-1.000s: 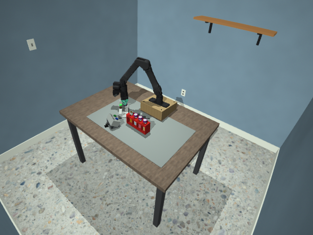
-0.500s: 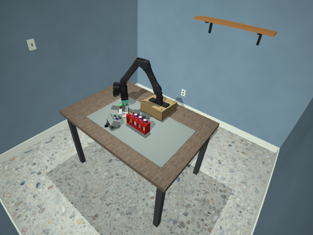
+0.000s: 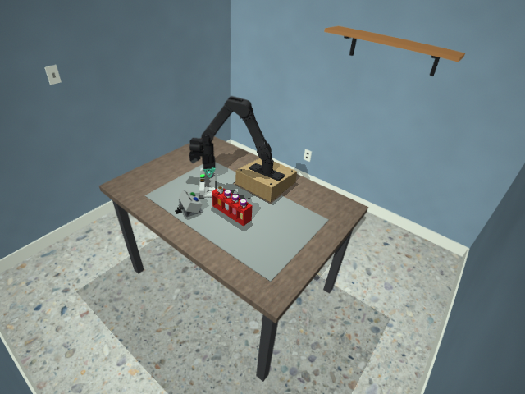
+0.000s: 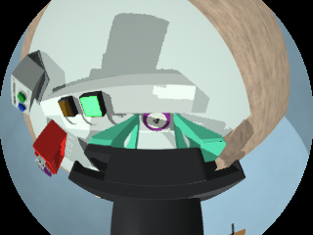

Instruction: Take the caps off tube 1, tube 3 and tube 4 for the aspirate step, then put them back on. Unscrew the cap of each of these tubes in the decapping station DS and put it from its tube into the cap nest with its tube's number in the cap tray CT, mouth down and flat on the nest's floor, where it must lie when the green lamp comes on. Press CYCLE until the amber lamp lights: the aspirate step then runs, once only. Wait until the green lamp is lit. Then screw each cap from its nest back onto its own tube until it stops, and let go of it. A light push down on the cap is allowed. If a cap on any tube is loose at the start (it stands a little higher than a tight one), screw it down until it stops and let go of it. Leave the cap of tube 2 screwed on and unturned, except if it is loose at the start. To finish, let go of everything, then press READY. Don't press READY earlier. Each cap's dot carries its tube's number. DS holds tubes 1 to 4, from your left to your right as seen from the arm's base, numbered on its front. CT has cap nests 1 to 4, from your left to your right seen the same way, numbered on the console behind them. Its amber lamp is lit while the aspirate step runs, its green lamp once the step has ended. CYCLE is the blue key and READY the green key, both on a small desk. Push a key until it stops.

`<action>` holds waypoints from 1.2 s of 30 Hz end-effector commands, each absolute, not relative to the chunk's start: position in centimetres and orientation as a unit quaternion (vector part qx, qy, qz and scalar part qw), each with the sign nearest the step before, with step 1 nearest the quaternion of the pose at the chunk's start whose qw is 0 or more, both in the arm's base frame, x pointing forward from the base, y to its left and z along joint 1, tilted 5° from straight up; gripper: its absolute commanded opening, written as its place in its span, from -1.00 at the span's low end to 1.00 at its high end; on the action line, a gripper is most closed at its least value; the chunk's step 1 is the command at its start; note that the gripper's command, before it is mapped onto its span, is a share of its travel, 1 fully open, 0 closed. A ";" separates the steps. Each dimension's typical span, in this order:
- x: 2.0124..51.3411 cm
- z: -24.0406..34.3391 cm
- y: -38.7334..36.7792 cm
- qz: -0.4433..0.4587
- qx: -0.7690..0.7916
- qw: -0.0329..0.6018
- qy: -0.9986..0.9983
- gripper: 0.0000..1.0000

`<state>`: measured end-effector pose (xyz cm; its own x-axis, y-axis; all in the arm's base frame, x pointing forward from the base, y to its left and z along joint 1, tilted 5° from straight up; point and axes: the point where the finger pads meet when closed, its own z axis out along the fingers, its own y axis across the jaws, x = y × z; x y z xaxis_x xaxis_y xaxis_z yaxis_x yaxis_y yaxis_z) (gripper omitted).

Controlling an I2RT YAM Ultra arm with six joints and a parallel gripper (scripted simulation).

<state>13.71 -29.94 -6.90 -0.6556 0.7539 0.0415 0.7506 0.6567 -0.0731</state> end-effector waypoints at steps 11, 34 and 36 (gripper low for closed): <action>13.8 -6.7 -30.1 0.028 -0.413 0.030 -0.910 -1.00; 14.3 -0.7 -30.0 0.028 -0.413 0.030 -0.910 -1.00; 14.3 0.3 -30.0 0.028 -0.413 0.030 -0.910 -1.00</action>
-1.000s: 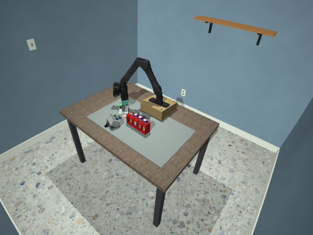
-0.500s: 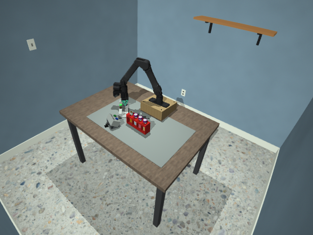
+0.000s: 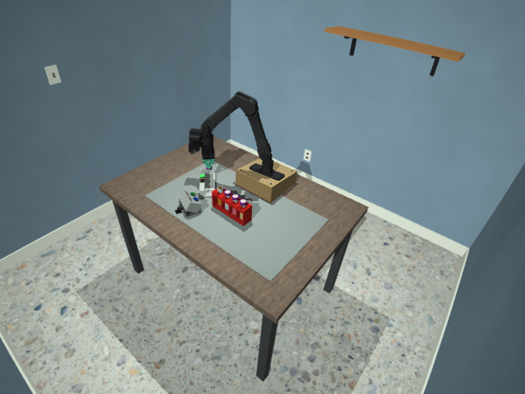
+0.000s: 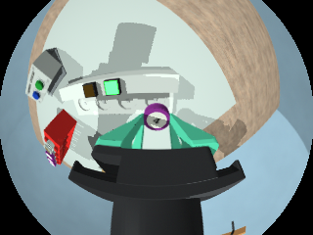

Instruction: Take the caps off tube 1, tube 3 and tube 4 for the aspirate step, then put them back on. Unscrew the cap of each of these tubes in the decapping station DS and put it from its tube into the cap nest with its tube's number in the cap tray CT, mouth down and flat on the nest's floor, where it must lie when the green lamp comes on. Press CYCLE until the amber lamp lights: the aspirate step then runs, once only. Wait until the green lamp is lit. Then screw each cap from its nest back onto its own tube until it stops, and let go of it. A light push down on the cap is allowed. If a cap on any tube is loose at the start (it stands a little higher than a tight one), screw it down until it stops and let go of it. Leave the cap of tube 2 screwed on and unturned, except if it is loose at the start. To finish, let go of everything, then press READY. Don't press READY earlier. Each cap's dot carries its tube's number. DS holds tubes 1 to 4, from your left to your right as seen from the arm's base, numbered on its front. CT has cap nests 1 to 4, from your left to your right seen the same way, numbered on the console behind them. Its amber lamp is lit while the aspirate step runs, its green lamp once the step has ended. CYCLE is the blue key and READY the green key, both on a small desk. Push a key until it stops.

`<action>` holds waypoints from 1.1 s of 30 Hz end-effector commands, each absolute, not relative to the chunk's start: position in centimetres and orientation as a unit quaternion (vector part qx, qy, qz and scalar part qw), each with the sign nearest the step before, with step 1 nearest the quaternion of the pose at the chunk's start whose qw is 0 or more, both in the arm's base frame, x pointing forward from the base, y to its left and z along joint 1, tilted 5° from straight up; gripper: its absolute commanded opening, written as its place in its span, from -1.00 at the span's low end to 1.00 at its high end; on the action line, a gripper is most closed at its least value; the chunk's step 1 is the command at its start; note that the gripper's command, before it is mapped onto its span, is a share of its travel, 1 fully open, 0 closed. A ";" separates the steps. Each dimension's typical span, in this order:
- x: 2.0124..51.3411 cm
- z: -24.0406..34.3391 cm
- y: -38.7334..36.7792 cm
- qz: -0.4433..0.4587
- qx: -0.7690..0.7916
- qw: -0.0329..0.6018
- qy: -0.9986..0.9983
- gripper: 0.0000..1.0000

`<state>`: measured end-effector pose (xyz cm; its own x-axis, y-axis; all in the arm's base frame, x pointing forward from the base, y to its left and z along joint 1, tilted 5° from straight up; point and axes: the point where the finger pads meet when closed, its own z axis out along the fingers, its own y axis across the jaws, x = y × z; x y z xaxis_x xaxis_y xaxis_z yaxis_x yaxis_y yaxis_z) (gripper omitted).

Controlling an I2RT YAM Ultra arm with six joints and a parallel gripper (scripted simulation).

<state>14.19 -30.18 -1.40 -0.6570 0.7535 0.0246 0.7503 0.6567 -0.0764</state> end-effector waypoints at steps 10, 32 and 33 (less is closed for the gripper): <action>14.6 4.3 -29.9 0.028 -0.413 0.030 -0.910 -1.00; 18.4 6.8 -25.1 0.017 -0.134 0.036 -0.990 -1.00; 18.9 6.8 -24.5 0.015 -0.093 0.036 -0.995 -1.00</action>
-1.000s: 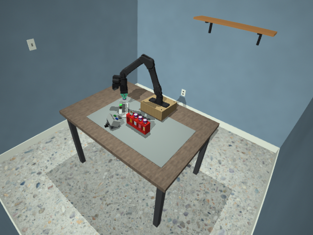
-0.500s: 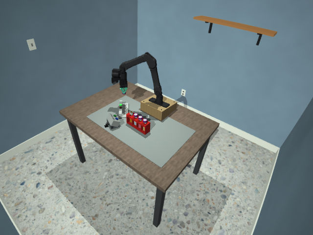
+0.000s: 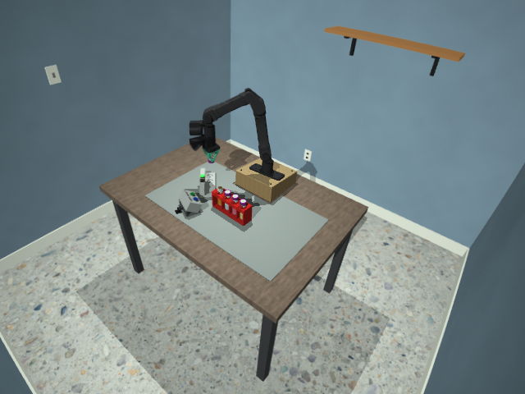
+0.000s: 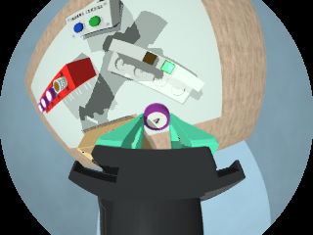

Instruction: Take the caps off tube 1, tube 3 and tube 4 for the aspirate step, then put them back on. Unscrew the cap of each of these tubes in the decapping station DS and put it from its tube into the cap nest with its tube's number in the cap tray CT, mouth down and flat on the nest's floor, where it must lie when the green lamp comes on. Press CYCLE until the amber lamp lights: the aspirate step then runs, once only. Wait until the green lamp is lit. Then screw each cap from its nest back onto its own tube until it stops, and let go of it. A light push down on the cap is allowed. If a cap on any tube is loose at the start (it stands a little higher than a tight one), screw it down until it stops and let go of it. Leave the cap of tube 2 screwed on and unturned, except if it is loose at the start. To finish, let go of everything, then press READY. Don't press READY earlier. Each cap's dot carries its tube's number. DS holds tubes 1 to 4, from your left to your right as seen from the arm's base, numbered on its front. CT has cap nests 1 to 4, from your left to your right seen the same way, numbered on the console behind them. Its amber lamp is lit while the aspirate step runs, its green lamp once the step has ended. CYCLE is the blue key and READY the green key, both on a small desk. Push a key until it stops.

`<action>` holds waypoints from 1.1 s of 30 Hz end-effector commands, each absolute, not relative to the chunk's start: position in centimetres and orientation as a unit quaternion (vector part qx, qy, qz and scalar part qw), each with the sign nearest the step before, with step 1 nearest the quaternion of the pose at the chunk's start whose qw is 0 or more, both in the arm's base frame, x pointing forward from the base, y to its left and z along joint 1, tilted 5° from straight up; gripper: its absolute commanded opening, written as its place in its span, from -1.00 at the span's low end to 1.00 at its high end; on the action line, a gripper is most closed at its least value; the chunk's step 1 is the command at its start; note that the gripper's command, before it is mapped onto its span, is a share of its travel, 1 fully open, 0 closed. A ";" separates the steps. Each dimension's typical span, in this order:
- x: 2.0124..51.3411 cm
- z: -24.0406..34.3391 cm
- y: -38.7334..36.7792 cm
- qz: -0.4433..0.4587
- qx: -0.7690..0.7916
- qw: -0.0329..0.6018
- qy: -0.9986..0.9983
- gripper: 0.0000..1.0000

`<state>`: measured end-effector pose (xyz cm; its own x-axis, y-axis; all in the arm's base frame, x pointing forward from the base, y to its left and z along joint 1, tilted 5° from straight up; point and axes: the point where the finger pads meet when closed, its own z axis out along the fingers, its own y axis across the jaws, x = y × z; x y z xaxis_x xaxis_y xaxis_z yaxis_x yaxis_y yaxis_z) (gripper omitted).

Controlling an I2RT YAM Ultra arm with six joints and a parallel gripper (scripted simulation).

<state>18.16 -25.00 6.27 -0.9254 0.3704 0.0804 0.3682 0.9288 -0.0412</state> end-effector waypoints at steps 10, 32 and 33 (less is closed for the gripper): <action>21.9 6.5 -20.4 0.005 0.156 0.038 -0.987 -1.00; 31.1 5.5 -8.0 0.002 0.207 0.037 -0.978 -1.00; 31.1 5.5 -8.0 0.002 0.207 0.037 -0.978 -1.00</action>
